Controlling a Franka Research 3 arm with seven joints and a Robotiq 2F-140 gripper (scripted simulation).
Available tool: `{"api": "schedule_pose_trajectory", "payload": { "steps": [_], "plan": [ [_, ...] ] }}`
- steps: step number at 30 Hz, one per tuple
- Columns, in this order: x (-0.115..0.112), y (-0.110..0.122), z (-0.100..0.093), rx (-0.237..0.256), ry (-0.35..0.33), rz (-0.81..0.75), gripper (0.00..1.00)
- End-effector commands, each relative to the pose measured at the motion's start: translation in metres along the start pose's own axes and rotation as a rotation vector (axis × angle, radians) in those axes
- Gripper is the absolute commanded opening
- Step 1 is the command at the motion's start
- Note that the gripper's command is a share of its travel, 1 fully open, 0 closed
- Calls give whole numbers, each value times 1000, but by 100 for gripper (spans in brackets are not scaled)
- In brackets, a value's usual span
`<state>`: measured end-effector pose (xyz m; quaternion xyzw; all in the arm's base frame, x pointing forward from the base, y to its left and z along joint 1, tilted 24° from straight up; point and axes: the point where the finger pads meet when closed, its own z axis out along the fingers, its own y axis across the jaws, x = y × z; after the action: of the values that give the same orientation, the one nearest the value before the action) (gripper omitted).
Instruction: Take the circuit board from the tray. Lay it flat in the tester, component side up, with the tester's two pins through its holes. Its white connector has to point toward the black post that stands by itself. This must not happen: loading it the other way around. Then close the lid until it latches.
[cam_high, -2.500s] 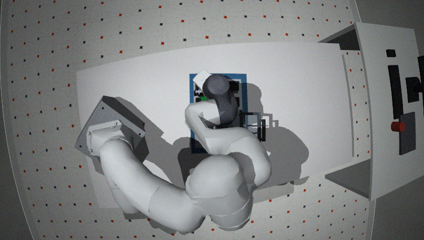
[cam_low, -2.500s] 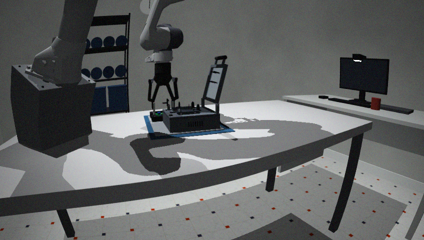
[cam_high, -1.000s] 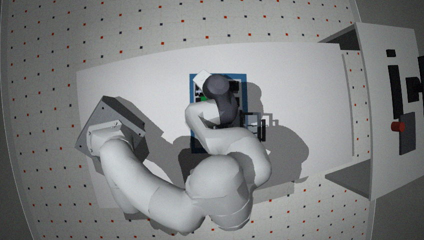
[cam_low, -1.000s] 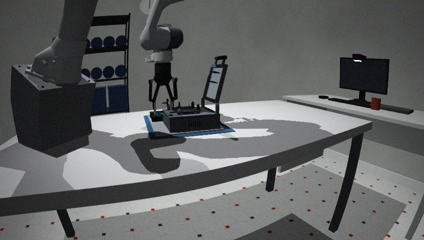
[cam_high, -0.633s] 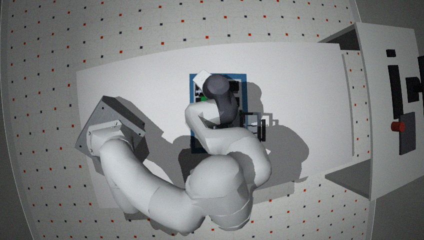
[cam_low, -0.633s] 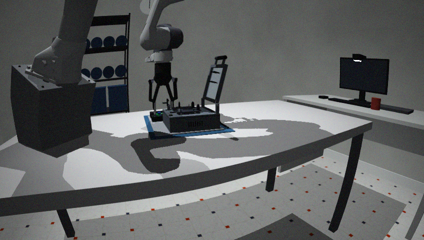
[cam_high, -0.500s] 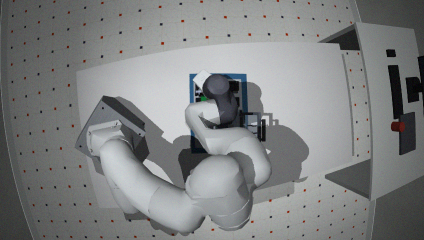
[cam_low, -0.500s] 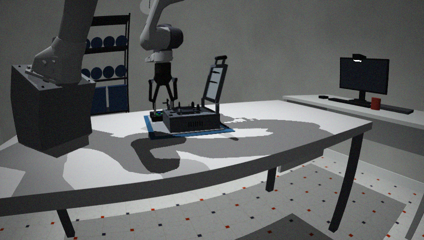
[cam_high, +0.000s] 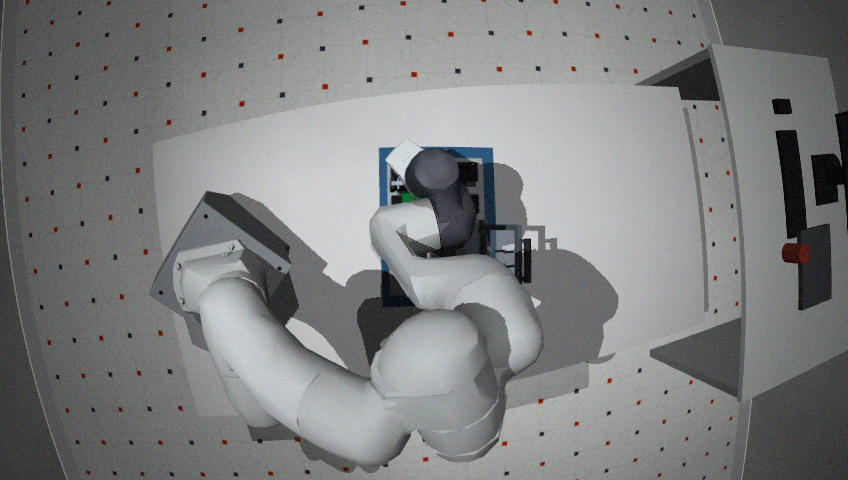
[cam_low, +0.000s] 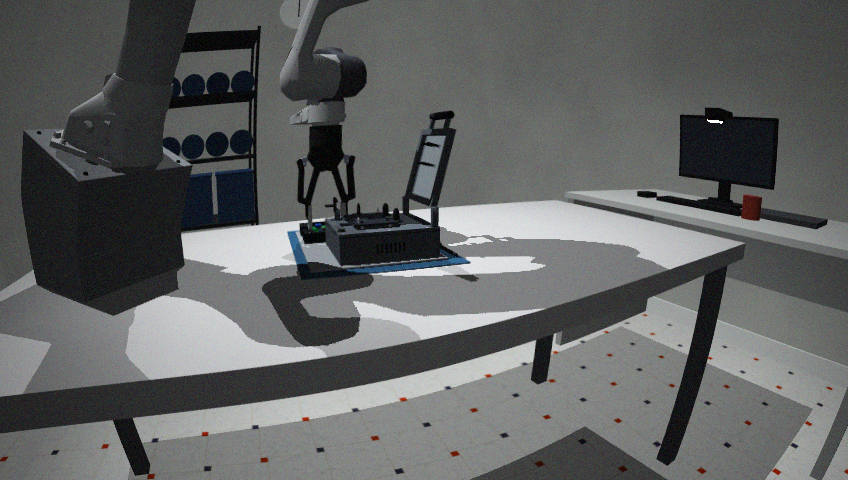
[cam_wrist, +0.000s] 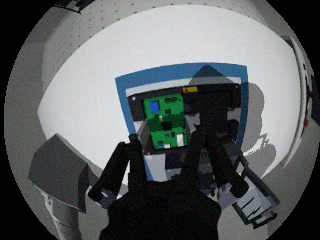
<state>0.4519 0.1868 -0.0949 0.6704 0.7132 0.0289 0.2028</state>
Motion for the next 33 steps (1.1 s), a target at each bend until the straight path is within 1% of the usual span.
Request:
{"api": "schedule_pose_trajectory", "payload": {
  "steps": [1,20,33],
  "plan": [
    [0,0,1,2,0,3,46],
    [0,0,-3,2,0,3,46],
    [0,0,-13,2,0,3,46]
  ]
}}
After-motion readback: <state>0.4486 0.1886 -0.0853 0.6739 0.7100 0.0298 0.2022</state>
